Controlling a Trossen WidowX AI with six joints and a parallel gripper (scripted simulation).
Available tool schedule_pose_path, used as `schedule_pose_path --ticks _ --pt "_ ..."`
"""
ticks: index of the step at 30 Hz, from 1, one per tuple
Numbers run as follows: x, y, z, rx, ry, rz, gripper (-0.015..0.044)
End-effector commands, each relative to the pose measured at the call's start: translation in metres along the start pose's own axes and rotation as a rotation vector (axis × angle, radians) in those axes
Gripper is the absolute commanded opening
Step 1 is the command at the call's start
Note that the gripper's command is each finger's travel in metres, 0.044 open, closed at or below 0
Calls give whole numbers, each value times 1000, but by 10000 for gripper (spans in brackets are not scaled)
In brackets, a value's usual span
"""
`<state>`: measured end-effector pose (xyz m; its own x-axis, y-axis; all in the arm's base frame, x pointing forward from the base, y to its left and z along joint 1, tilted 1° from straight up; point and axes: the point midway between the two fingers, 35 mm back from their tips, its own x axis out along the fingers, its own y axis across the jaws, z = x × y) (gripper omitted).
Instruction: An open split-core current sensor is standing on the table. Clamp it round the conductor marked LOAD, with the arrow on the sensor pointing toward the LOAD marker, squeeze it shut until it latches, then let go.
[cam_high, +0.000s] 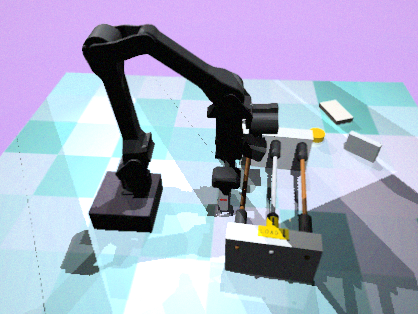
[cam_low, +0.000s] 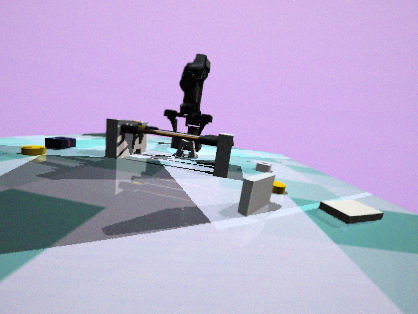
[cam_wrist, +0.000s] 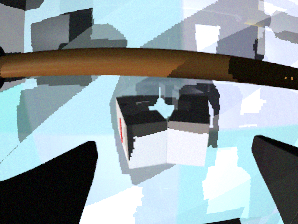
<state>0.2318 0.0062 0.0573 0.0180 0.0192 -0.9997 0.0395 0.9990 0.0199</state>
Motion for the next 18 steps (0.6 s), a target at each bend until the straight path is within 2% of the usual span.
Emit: schedule_pose_path --ticks 1,11,17,18 --pt "8 0 -1 6 3 -1 440" --pt "22 0 -2 6 3 -1 440" --pt "17 0 -2 0 2 0 282" --pt "17 0 -2 0 2 0 276"
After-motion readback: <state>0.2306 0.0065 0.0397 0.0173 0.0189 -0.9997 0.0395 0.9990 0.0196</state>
